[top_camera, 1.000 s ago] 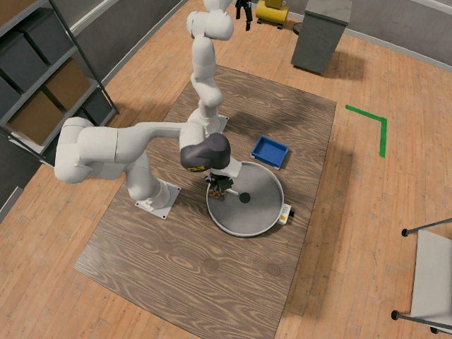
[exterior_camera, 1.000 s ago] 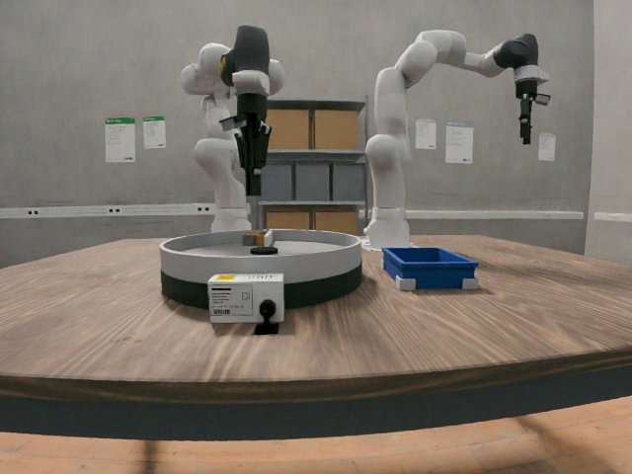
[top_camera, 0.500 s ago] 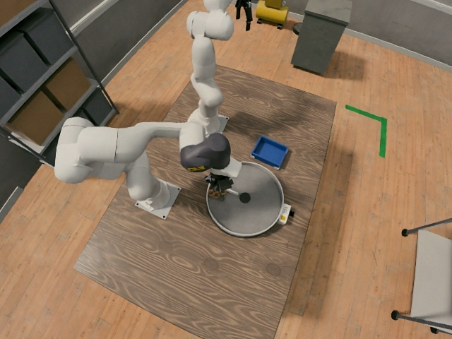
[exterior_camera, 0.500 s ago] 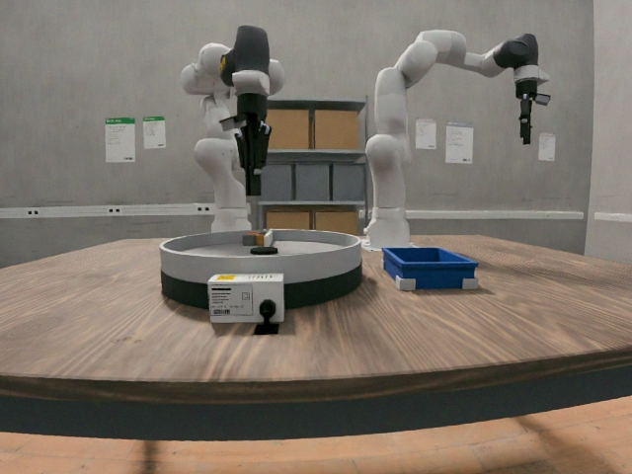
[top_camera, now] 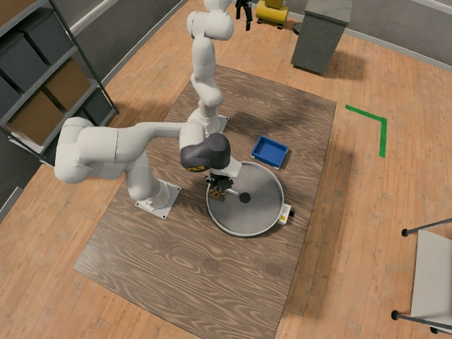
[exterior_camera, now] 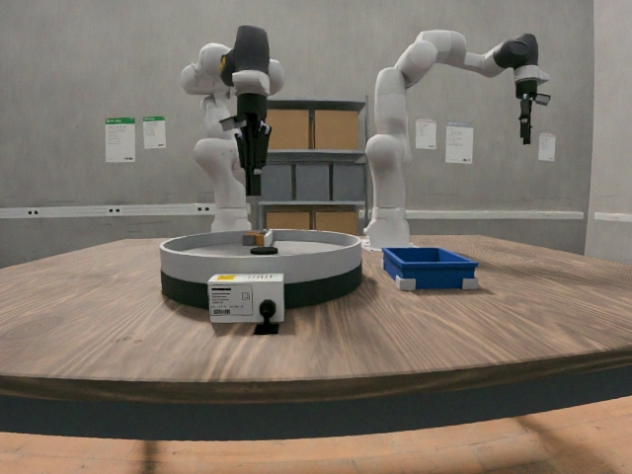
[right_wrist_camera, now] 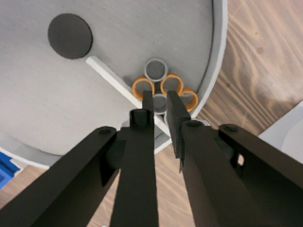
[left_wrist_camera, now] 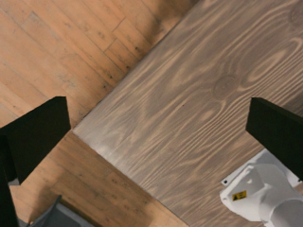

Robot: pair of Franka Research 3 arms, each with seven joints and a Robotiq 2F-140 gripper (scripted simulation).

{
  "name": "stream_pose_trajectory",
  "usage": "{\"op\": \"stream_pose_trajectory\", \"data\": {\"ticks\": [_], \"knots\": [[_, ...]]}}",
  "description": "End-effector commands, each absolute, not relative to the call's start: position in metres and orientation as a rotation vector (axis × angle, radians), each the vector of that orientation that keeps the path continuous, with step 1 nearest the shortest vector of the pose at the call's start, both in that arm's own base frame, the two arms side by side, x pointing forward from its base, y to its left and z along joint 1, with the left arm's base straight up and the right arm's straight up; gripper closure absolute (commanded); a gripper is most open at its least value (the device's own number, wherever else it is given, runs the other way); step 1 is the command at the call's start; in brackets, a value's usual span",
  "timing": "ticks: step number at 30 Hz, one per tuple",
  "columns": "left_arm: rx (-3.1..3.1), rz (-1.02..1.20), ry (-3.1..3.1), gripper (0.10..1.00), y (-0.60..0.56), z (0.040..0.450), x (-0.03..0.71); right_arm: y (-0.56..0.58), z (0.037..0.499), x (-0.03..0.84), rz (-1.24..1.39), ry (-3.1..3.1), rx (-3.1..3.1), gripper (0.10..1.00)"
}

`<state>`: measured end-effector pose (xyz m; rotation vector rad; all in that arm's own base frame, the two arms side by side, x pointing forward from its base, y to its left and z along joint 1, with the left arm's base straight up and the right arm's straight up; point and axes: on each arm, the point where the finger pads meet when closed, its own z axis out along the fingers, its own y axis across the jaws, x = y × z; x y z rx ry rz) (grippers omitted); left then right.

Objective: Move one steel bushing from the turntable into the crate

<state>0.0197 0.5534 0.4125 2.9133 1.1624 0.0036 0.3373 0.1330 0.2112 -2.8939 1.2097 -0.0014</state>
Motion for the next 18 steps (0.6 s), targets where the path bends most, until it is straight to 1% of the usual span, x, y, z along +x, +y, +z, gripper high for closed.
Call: {"op": "stream_pose_trajectory", "data": {"ticks": [1, 7, 8, 11, 14, 18], "knots": [[2.922, 0.0, 1.153, 0.098, 0.554, 0.413, 0.019, 0.133, 0.211, 0.337, -0.002, 1.21, -2.894, 0.921], [2.922, 0.0, 1.153, 0.098, 0.554, 0.413, 0.019, 0.133, 0.211, 0.337, -0.002, 1.21, -2.894, 0.921], [2.922, 0.0, 1.153, 0.098, 0.554, 0.413, 0.019, 0.133, 0.211, 0.337, -0.002, 1.21, -2.894, 0.94], [2.922, 0.0, 1.153, 0.098, 0.554, 0.413, 0.019, 0.133, 0.21, 0.338, -0.019, 1.217, -2.897, 0.94], [2.922, 0.0, 1.153, 0.098, 0.554, 0.413, 0.019, 0.134, 0.206, 0.339, -0.081, 1.24, -2.907, 0.94], [2.922, 0.0, 1.153, 0.098, 0.554, 0.413, 0.019, 0.135, 0.195, 0.343, -0.246, 1.294, -2.926, 0.94]]}}
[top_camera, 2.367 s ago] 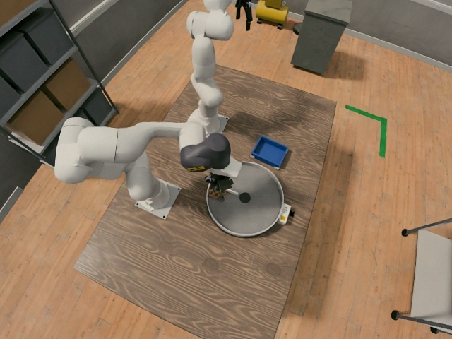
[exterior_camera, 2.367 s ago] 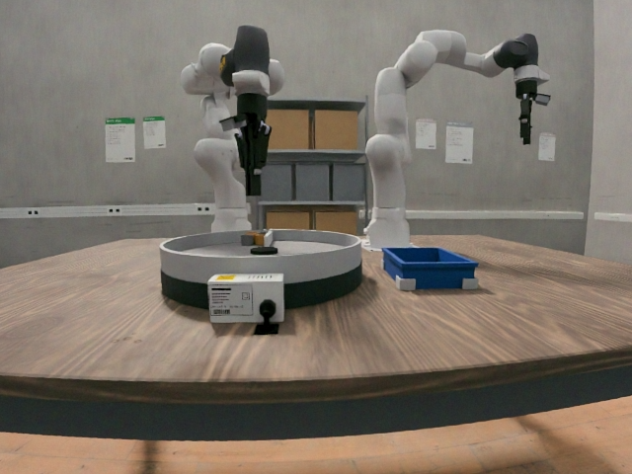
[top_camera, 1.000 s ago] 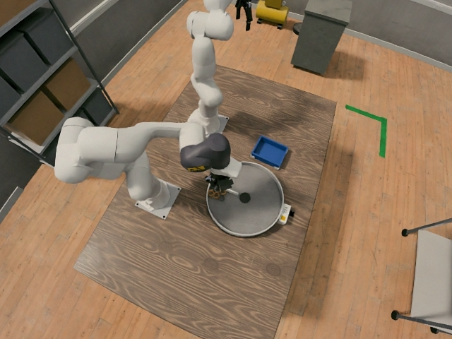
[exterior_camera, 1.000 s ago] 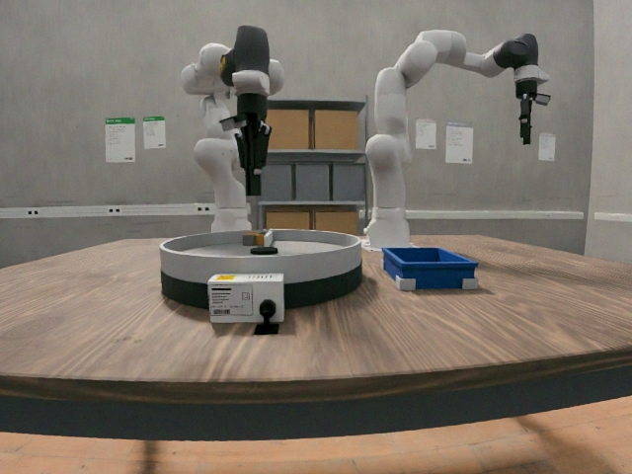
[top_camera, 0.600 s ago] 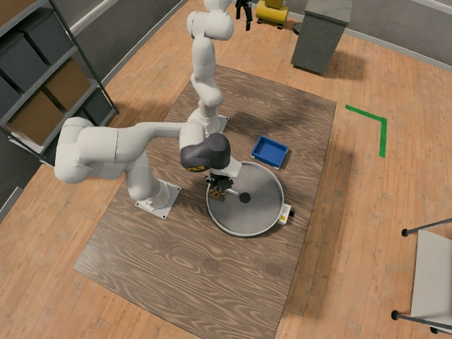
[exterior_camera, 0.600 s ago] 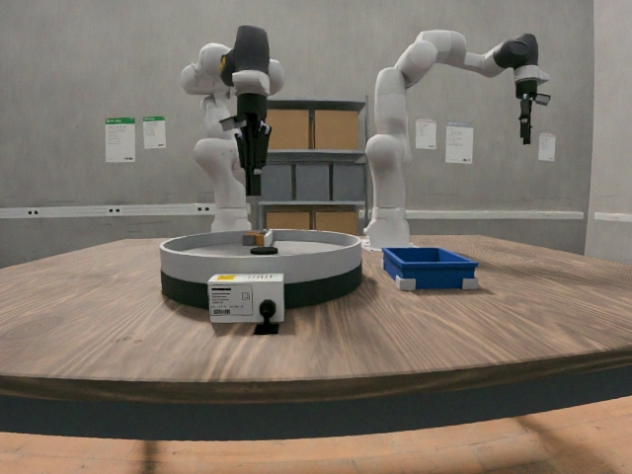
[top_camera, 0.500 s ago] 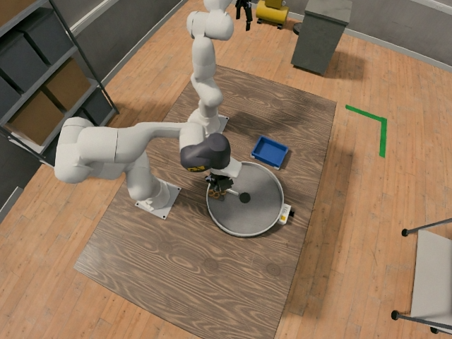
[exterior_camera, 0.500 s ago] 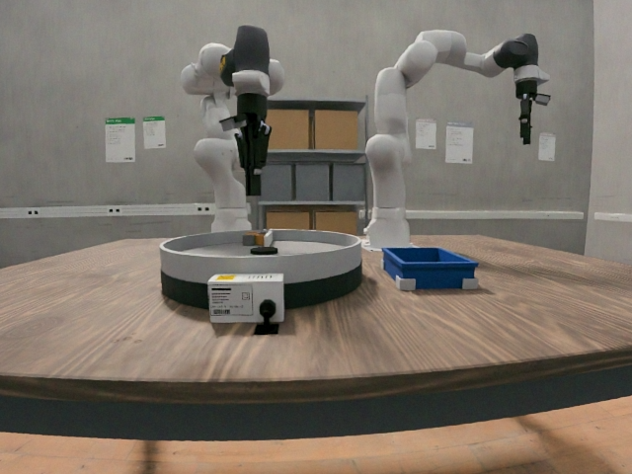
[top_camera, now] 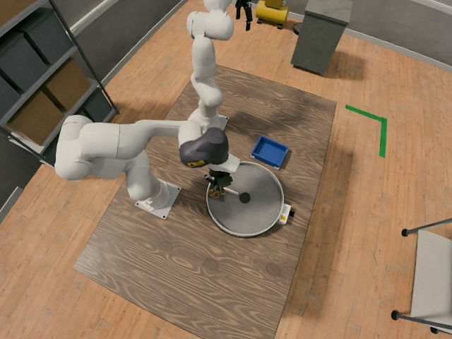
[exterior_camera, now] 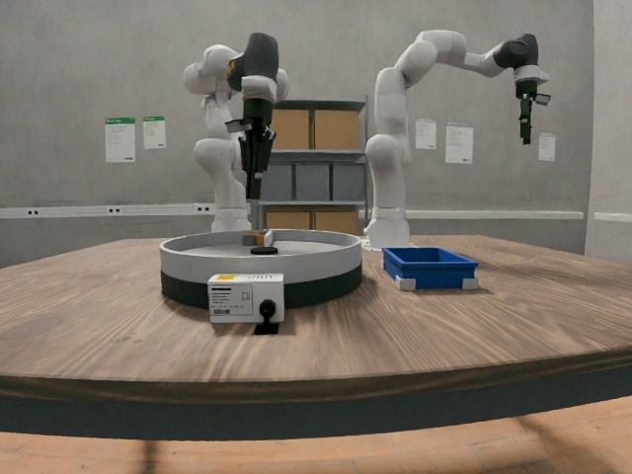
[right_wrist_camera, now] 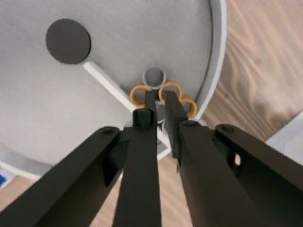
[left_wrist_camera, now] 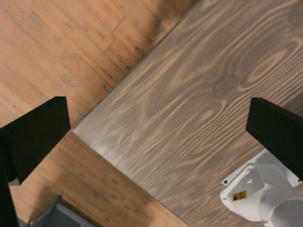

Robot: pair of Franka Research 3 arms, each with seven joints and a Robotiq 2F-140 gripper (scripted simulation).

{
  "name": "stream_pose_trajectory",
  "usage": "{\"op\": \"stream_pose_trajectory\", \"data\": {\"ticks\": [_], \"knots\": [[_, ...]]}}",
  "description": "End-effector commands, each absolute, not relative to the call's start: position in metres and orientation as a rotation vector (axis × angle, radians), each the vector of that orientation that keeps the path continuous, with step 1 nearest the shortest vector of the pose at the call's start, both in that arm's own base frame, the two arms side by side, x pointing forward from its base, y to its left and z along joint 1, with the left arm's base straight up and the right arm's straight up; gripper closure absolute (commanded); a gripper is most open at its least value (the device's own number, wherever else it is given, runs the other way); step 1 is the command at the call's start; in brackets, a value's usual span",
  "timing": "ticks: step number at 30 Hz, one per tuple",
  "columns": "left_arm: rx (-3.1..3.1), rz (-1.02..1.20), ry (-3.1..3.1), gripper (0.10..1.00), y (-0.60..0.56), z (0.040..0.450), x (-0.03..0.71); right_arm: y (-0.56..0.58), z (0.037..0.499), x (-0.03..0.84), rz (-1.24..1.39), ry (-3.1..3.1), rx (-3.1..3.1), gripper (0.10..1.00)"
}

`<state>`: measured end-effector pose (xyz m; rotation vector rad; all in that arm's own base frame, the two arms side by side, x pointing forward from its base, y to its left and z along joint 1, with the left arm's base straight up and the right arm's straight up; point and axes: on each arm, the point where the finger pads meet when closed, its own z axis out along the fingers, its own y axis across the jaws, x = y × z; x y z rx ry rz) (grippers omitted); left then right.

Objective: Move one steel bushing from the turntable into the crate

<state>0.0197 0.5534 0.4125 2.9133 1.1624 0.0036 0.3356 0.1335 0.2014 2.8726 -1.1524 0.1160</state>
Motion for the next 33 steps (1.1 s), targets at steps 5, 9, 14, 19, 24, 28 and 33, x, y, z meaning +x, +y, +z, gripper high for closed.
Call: {"op": "stream_pose_trajectory", "data": {"ticks": [5, 9, 14, 19, 24, 28, 33], "knots": [[2.922, 0.0, 1.153, 0.098, 0.554, 0.413, 0.019, 0.136, 0.184, 0.345, 0.383, -1.253, 2.725, 0.94], [2.922, 0.0, 1.153, 0.098, 0.554, 0.413, 0.019, 0.136, 0.177, 0.347, 0.47, -1.26, 2.669, 0.94], [2.922, 0.0, 1.153, 0.098, 0.554, 0.413, 0.019, 0.136, 0.17, 0.348, 0.562, -1.265, 2.608, 0.94], [2.922, 0.0, 1.153, 0.098, 0.554, 0.413, 0.019, 0.136, 0.164, 0.35, 0.641, -1.27, 2.54, 0.94], [2.922, 0.0, 1.153, 0.098, 0.554, 0.413, 0.019, 0.136, 0.159, 0.351, 0.708, -1.272, 2.486, 0.94], [2.922, 0.0, 1.153, 0.098, 0.554, 0.413, 0.019, 0.136, 0.153, 0.352, 0.772, -1.272, 2.431, 0.94], [2.922, 0.0, 1.153, 0.098, 0.554, 0.413, 0.019, 0.137, 0.148, 0.354, 0.842, -1.271, 2.378, 0.94]]}}
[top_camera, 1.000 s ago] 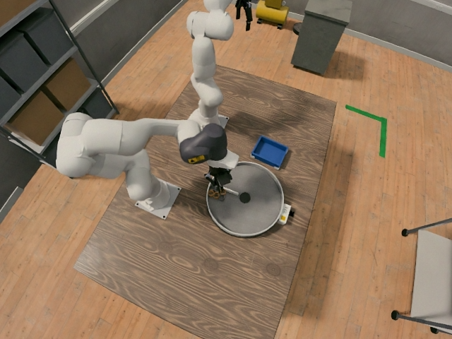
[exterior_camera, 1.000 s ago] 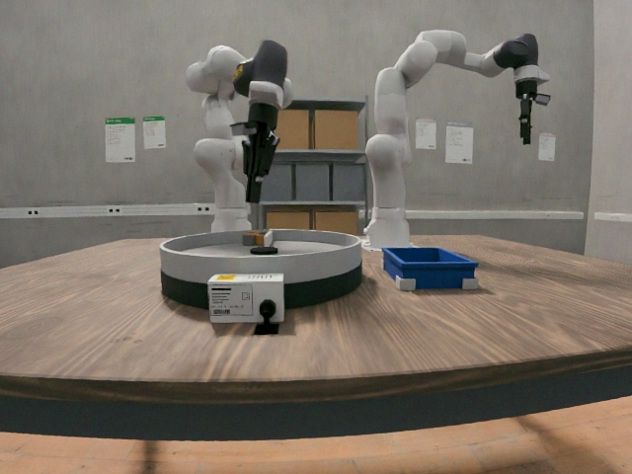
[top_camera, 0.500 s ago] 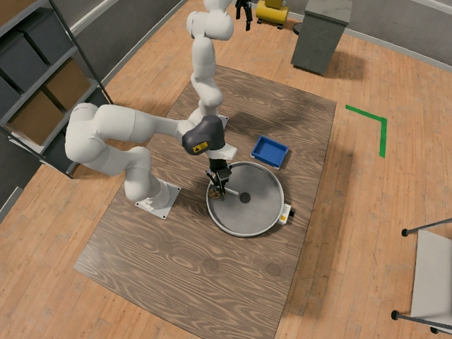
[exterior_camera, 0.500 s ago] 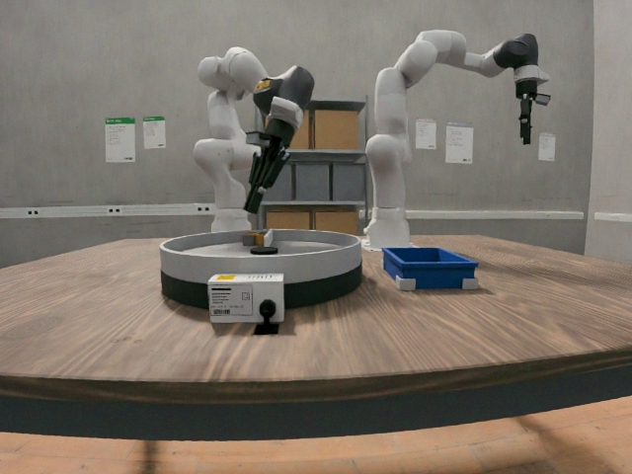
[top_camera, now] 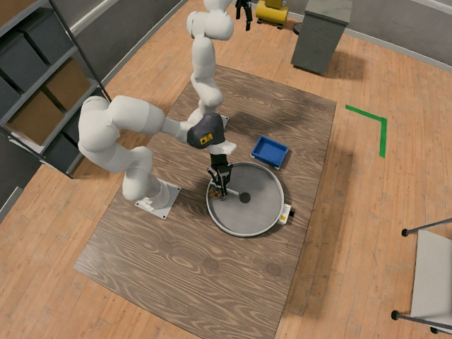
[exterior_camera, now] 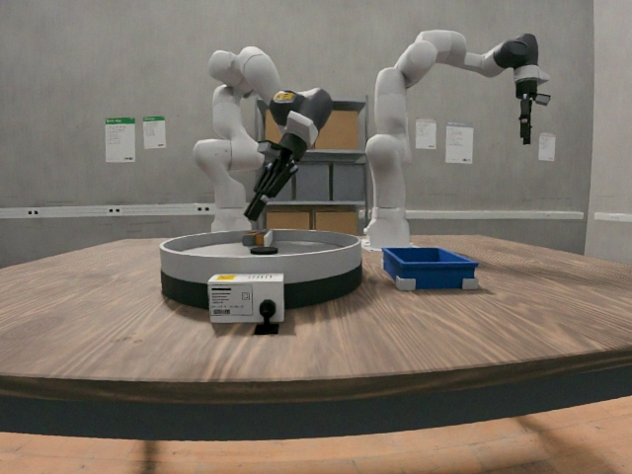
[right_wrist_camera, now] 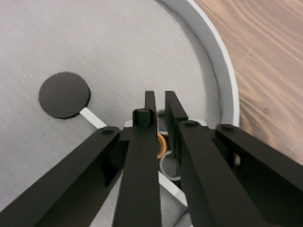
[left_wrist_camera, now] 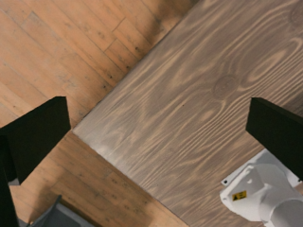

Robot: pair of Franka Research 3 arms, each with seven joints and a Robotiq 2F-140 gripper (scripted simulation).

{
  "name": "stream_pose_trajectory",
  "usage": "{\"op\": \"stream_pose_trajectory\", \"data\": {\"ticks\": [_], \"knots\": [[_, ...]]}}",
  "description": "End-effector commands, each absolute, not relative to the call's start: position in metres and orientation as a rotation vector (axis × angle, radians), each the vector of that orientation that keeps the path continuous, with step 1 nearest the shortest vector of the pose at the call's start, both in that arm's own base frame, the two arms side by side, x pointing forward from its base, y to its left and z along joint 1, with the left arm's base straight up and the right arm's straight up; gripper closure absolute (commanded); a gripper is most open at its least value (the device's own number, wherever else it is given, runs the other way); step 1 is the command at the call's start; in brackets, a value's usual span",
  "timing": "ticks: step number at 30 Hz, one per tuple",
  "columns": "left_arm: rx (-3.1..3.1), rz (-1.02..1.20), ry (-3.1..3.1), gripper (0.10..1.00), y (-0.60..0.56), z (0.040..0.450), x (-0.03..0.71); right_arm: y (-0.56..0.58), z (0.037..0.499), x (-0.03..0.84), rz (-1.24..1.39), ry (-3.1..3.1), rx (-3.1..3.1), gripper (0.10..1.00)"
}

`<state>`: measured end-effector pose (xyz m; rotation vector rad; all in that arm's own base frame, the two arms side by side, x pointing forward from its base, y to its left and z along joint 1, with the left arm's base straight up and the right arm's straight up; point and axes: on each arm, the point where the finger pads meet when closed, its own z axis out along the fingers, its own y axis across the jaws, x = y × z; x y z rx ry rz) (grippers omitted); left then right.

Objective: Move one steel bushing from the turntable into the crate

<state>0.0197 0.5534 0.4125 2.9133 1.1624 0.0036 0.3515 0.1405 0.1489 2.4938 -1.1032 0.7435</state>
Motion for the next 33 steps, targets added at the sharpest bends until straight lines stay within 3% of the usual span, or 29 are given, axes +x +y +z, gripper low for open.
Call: {"op": "stream_pose_trajectory", "data": {"ticks": [1, 33], "knots": [[2.922, 0.0, 1.153, 0.098, 0.5542, 0.413, 0.0186, 0.1371, 0.1469, 0.3541, 0.851, -1.271, 2.372, 0.94], [2.922, 0.0, 1.153, 0.098, 0.5542, 0.413, 0.0186, 0.1374, 0.1461, 0.3543, 0.861, -1.271, 2.365, 0.94]]}}
